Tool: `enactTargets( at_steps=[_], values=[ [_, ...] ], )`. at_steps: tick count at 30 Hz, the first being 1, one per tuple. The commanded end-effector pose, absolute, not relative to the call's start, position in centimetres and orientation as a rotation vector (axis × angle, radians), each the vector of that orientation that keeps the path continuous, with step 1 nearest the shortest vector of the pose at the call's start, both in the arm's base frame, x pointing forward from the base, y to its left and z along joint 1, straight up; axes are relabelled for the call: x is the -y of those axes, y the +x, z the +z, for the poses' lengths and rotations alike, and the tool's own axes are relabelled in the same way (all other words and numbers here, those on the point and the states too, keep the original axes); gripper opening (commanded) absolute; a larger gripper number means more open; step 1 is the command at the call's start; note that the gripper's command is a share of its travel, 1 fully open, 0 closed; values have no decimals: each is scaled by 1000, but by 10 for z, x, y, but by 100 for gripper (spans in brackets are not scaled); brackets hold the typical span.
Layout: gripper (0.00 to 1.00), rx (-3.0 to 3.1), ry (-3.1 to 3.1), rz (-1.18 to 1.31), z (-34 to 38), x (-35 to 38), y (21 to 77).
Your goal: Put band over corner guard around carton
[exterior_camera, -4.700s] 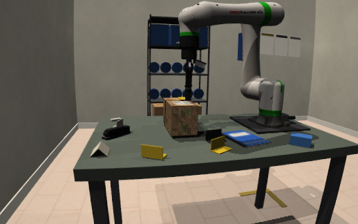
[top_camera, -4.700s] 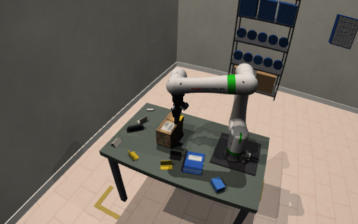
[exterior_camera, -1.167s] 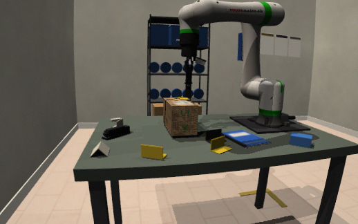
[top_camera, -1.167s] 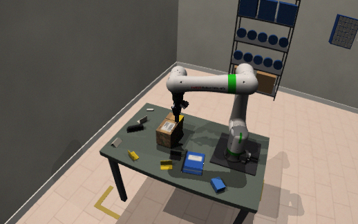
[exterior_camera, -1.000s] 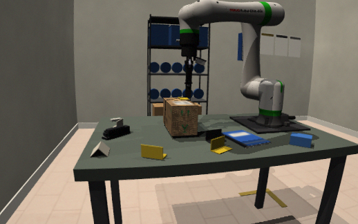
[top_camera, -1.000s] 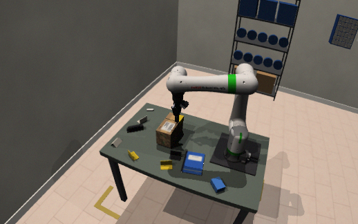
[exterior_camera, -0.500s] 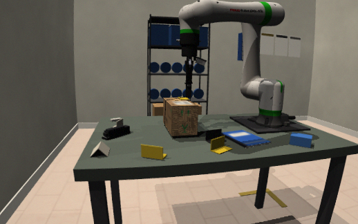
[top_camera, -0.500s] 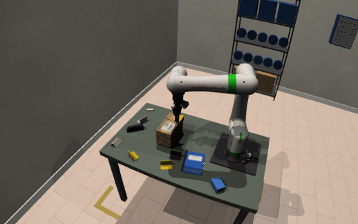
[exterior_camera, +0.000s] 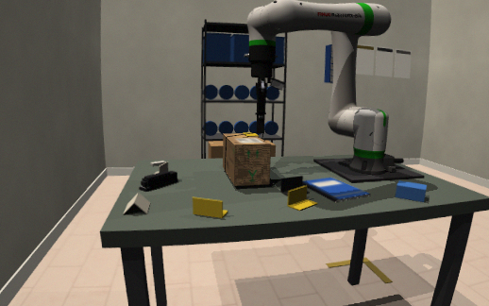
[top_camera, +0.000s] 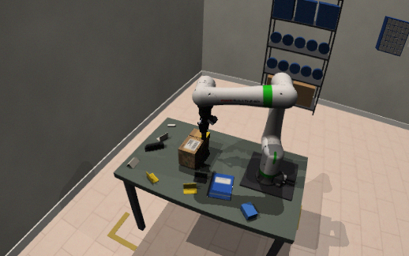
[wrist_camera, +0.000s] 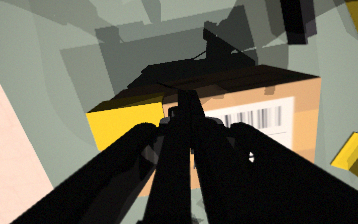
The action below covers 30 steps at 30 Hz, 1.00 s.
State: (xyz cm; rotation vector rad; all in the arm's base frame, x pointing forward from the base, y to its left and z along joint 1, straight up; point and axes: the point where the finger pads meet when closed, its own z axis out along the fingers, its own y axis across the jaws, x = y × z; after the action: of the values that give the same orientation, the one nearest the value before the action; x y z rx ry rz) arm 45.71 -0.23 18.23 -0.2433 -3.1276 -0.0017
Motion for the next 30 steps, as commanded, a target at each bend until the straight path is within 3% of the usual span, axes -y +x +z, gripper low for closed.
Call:
enactTargets(
  at_steps=[1,30],
  values=[
    [10,3129,-243,-2,183,3,453],
    [10,3129,-243,-2,183,3,440]
  ],
)
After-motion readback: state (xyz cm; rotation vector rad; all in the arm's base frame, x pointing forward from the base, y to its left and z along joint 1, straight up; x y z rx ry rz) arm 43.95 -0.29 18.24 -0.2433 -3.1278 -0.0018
